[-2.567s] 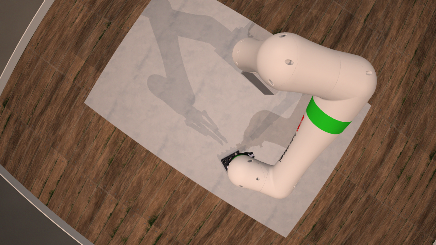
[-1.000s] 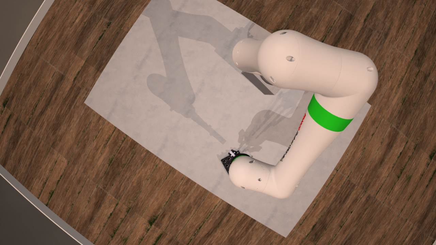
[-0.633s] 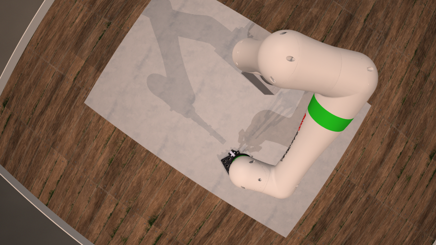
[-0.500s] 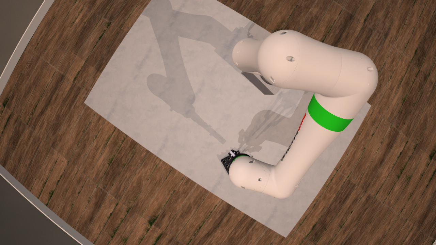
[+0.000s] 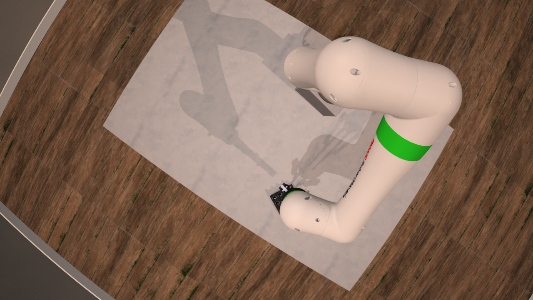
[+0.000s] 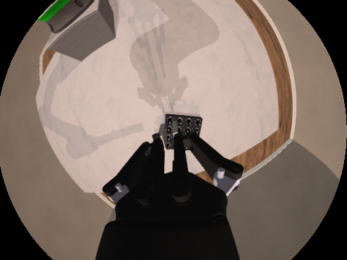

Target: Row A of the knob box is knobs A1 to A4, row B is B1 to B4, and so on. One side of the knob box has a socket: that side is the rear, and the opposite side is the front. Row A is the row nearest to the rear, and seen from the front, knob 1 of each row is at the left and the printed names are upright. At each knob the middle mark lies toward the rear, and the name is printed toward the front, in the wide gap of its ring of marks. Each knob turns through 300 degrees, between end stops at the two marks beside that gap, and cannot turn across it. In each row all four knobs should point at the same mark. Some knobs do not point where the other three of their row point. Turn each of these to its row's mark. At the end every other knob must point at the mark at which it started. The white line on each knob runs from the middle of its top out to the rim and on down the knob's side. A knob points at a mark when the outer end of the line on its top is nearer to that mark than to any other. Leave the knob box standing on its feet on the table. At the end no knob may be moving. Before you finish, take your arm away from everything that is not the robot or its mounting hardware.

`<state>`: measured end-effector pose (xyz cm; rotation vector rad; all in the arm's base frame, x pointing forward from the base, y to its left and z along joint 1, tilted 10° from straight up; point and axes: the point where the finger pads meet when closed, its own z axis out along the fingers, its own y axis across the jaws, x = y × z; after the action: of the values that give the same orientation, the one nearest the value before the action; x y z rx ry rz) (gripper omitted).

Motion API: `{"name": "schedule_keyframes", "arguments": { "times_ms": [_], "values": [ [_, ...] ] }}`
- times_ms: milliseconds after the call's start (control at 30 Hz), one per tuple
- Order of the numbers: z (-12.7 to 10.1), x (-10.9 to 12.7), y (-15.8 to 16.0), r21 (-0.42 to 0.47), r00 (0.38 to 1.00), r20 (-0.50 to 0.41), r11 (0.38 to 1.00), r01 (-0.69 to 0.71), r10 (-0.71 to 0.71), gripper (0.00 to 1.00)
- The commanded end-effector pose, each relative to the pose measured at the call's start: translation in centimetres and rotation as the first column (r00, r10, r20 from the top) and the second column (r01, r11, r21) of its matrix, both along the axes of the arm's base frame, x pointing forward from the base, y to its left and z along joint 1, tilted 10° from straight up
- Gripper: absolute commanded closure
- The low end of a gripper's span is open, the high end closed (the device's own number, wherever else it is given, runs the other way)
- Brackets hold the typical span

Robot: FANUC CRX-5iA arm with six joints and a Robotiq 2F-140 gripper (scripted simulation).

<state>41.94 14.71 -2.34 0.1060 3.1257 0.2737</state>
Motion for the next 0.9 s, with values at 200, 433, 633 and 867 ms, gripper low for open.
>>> {"name": "schedule_keyframes", "arguments": {
  "times_ms": [200, 433, 633, 867],
  "values": [
    [0.0, 0.0, 0.0, 0.0, 1.0, 0.0, 1.0, 0.0, 0.0, 0.88],
    [-0.2, 0.0, 0.0, 0.0, 1.0, 0.0, 1.0, 0.0, 0.0, 0.88],
    [-0.6, 0.0, 0.1, 0.0, 1.0, 0.0, 1.0, 0.0, 0.0, 0.88],
    [-1.3, 0.0, 0.2, 0.0, 1.0, 0.0, 1.0, 0.0, 0.0, 0.88]
  ]
}}
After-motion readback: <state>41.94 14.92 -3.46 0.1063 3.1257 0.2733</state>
